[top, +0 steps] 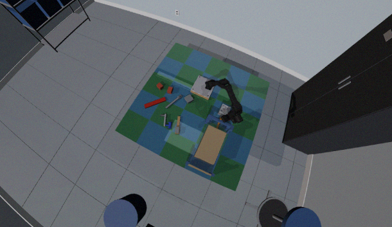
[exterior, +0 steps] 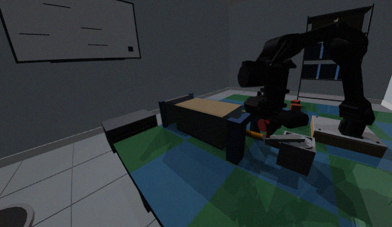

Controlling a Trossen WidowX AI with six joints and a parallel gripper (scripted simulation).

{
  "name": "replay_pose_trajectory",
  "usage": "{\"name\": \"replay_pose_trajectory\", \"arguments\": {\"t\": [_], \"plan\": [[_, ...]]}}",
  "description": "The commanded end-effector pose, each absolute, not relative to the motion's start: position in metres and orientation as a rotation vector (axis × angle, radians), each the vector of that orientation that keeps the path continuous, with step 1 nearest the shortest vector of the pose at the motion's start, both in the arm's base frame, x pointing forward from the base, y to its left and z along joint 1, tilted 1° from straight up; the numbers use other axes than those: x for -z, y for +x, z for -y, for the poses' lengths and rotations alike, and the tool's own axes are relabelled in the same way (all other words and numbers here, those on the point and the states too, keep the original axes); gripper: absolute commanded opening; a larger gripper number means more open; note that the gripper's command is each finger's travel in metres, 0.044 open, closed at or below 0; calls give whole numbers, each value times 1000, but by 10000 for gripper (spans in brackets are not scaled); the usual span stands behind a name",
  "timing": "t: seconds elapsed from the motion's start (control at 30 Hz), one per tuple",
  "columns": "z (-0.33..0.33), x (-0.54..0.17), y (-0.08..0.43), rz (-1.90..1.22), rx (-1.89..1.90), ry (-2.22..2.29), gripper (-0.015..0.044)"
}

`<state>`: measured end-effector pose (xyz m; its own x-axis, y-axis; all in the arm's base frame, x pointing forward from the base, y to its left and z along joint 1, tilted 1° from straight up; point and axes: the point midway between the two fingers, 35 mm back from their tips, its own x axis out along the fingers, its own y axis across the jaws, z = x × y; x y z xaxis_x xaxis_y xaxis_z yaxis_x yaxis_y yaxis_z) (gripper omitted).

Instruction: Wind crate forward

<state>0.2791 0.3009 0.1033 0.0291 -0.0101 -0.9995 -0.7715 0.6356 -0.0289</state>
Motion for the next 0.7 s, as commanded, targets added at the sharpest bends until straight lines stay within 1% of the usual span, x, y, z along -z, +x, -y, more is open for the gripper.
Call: {"name": "replay_pose_trajectory", "arguments": {"t": [0.0,0.67], "plan": [[-318,-103,262,-1444,-717,-699,0],[-334,-104,240,-1445,-718,-697,0]]}}
